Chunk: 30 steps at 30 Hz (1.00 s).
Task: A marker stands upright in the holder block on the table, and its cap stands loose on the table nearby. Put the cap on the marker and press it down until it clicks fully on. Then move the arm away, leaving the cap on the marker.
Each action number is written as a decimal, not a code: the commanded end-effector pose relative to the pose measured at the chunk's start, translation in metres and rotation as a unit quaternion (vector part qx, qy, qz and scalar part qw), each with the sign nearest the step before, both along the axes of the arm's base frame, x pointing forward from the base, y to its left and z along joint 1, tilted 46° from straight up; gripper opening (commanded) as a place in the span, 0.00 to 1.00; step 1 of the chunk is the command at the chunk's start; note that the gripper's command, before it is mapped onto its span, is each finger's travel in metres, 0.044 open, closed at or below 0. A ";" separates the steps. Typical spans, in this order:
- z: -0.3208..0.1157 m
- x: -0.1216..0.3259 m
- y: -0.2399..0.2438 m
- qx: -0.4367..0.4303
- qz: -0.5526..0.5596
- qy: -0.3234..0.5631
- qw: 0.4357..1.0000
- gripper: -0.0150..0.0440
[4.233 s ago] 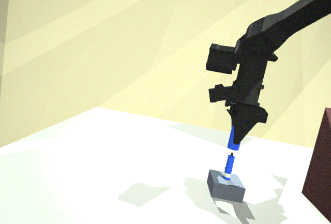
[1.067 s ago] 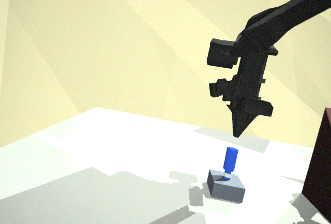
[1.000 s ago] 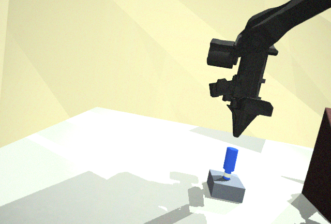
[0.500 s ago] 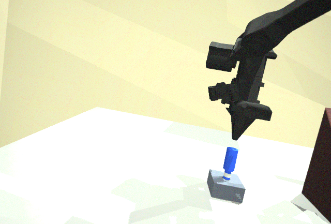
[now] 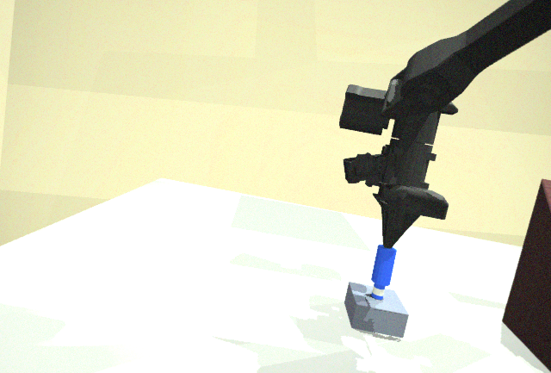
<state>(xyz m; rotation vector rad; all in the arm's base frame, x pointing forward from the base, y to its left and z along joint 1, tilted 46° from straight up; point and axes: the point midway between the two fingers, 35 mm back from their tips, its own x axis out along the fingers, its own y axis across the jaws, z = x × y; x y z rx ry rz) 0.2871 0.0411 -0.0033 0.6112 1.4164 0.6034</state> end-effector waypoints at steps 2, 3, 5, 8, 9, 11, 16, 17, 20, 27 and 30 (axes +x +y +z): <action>-0.006 0.000 0.006 0.003 -0.001 0.001 1.000 0.25; -0.006 0.000 0.007 0.003 -0.001 0.001 1.000 0.25; -0.003 0.001 0.003 0.000 -0.002 -0.001 1.000 0.25; -0.003 0.001 0.003 0.000 -0.002 -0.001 1.000 0.25; -0.003 0.001 0.003 0.000 -0.002 -0.001 1.000 0.25; -0.002 0.001 0.001 0.000 -0.002 -0.001 1.000 0.25; 0.050 -0.002 -0.053 -0.002 -0.002 0.001 1.000 0.25; 0.057 -0.004 -0.059 -0.001 -0.002 0.001 1.000 0.25; 0.059 -0.005 -0.061 -0.001 -0.002 0.001 1.000 0.25; 0.059 -0.005 -0.061 -0.001 -0.002 0.001 1.000 0.34; 0.059 -0.005 -0.061 -0.001 -0.002 0.001 1.000 0.48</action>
